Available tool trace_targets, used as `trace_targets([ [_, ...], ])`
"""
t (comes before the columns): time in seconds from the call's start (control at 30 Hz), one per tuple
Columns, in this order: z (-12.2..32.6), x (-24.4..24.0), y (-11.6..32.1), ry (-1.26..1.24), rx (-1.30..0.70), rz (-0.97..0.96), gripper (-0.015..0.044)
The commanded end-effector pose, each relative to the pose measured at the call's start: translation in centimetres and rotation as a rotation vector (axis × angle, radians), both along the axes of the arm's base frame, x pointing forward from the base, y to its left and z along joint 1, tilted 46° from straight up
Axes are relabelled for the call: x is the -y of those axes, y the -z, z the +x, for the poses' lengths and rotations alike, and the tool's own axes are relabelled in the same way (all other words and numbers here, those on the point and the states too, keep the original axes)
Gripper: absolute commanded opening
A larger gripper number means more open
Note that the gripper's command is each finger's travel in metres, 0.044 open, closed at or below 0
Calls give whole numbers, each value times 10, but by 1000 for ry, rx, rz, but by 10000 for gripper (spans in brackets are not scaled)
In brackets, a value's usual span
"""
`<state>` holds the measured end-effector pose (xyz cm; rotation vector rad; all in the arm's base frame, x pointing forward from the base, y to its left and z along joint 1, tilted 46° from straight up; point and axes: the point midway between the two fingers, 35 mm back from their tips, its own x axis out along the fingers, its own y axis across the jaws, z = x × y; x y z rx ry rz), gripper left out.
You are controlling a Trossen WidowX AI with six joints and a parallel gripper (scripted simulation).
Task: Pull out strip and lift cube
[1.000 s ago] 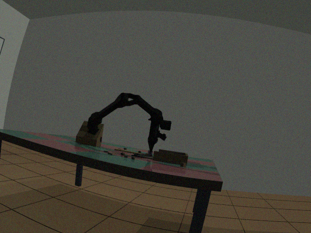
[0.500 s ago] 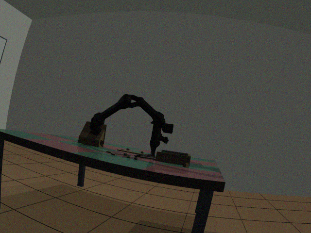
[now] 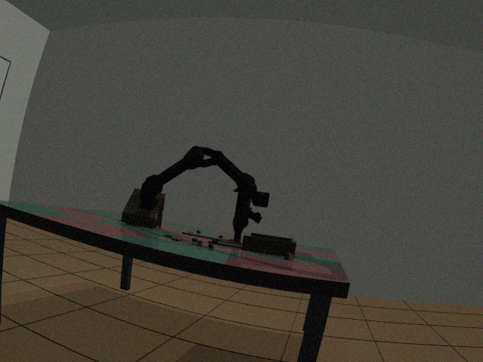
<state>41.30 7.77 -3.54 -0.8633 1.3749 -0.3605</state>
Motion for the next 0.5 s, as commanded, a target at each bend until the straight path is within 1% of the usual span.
trace_targets([
  [0.0, -10, -3, -5, -1, -3, 0, 0],
  [0.37, -60, -13, -25, -4, -10, -5, 0],
  [0.47, -66, -14, -28, -5, -11, -6, 0],
])
